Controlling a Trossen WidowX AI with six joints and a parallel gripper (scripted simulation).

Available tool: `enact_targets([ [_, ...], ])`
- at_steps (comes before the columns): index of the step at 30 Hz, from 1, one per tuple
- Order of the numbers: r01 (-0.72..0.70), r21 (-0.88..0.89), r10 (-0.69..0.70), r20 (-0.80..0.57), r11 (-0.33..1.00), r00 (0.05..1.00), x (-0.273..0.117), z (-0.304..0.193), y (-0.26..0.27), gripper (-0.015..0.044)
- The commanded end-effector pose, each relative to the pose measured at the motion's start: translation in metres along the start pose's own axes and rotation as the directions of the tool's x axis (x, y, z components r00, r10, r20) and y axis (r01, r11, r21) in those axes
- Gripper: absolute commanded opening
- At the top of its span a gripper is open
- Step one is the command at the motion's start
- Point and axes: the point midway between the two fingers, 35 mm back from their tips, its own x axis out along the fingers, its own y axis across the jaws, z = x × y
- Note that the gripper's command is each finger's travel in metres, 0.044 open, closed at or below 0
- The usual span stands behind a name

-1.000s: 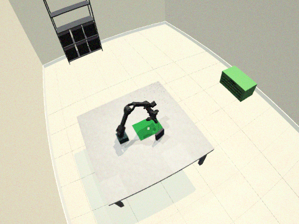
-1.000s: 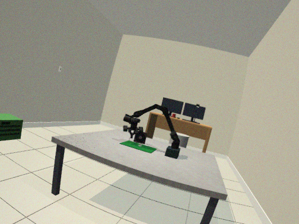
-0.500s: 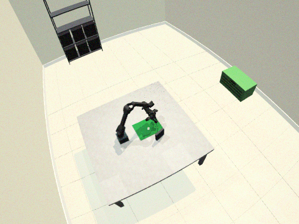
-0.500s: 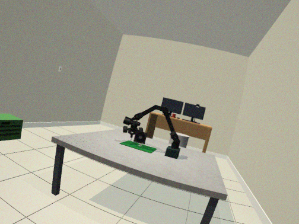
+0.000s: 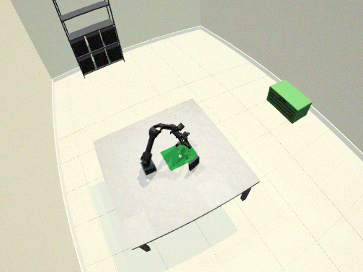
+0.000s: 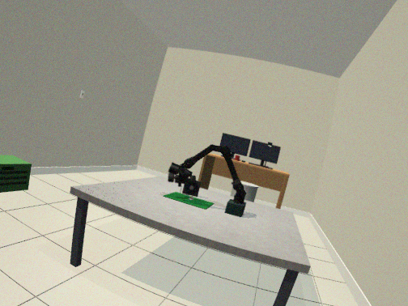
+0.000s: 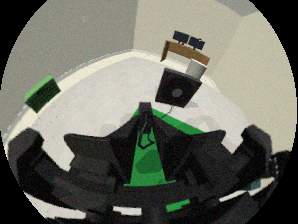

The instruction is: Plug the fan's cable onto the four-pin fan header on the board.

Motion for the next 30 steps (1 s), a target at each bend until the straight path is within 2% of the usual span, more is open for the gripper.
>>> enact_targets([
  [1, -0.002, 0.01, 0.002, 0.05, 1.0, 0.999, -0.003, -0.001, -0.002, 0.0],
  [24, -0.057, 0.071, 0.031, 0.327, 0.996, 0.945, -0.029, -0.003, -0.01, 0.0],
  [30, -0.056, 0.067, 0.032, 0.317, 0.996, 0.948, -0.031, 0.001, -0.009, 0.0],
])
